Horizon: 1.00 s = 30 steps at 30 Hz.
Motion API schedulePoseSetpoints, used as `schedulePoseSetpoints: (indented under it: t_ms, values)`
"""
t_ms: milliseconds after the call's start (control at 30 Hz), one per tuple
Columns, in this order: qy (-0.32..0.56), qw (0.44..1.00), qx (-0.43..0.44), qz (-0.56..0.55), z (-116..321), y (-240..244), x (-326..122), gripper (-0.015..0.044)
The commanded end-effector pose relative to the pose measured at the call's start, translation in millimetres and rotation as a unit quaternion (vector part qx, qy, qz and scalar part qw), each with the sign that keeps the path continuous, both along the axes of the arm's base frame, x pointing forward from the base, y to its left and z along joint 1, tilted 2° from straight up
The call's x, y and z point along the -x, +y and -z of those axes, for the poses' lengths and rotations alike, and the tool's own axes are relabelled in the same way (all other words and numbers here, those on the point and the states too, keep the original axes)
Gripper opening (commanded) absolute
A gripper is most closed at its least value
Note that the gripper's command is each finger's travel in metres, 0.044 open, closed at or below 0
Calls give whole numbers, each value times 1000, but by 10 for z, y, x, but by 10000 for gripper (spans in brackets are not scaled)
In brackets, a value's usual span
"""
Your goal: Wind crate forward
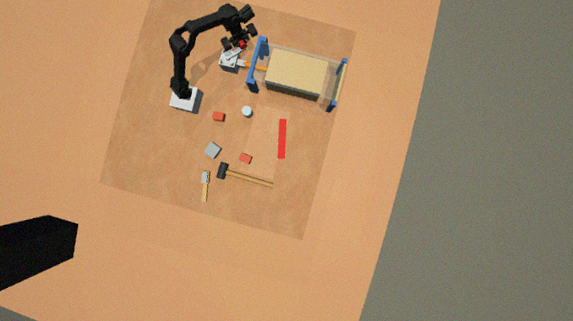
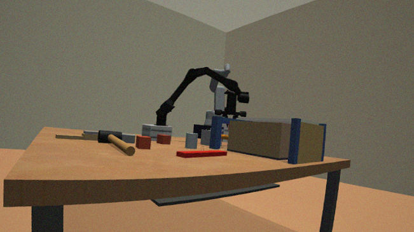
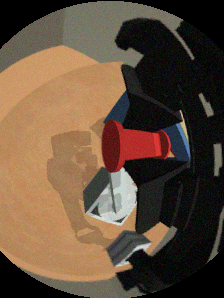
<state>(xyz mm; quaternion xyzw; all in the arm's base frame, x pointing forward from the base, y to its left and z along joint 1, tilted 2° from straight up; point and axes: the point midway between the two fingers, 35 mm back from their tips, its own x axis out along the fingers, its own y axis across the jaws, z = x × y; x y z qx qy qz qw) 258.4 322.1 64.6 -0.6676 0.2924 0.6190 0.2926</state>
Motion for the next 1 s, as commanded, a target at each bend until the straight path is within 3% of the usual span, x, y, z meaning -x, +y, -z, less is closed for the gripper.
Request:
schedulePoseSetpoints:
  t_ms: [0,967]
  values:
    - [16,1000,-10,-15,12,143,197,0]
    - [18,1000,-11,-15,23,257,501,0]
